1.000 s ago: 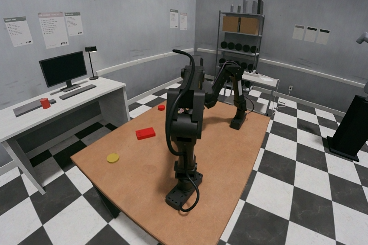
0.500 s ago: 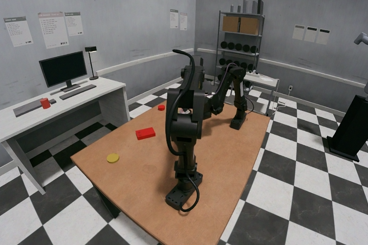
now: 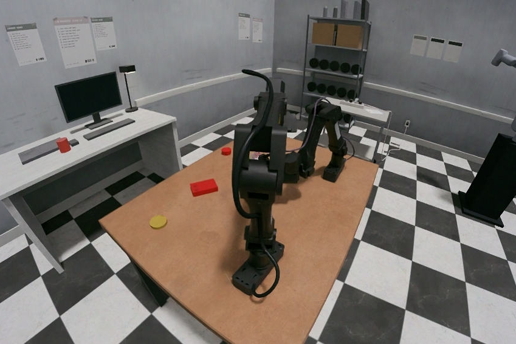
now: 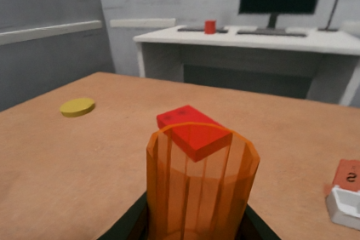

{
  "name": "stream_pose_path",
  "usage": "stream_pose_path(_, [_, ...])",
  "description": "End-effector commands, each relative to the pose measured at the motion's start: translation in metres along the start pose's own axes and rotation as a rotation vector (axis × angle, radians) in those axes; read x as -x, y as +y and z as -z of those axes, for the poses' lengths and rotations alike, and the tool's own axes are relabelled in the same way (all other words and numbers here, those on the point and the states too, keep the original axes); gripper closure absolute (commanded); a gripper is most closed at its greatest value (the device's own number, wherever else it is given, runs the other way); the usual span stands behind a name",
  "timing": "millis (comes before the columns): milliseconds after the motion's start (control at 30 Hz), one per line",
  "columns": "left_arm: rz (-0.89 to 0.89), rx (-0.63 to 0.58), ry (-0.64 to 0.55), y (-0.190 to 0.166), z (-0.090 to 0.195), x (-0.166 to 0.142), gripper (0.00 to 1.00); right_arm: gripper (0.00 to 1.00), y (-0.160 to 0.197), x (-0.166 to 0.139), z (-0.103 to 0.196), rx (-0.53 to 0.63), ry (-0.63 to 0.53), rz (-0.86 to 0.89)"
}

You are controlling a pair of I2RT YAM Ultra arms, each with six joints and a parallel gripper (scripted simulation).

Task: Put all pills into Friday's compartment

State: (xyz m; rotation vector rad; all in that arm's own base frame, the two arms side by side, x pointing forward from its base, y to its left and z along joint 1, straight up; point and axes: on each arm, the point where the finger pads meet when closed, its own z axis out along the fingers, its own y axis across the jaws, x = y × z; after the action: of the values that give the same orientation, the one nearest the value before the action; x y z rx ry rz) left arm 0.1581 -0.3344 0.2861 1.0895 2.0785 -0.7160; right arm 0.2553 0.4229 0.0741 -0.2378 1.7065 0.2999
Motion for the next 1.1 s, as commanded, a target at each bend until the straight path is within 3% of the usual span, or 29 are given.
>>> stream_pose_path(0, [-0.002, -0.006, -0.030, -0.003, 0.006, 0.010, 0.00, 0.64, 0.005, 0.021, 0.001, -0.069, -0.143, 0.020])
stream_pose_path(467, [-0.002, -0.006, -0.030, -0.003, 0.006, 0.010, 0.00, 0.64, 0.010, 0.004, -0.001, -0.099, -0.133, 0.080])
stream_pose_path(833, [-0.002, -0.006, -0.030, -0.003, 0.006, 0.010, 0.00, 0.64, 0.078, 0.011, -0.014, -0.100, -0.126, 0.096])
stream_pose_path(1067, [-0.002, -0.006, -0.030, -0.003, 0.006, 0.010, 0.00, 0.64, 0.098, 0.017, -0.017, -0.093, -0.136, 0.069])
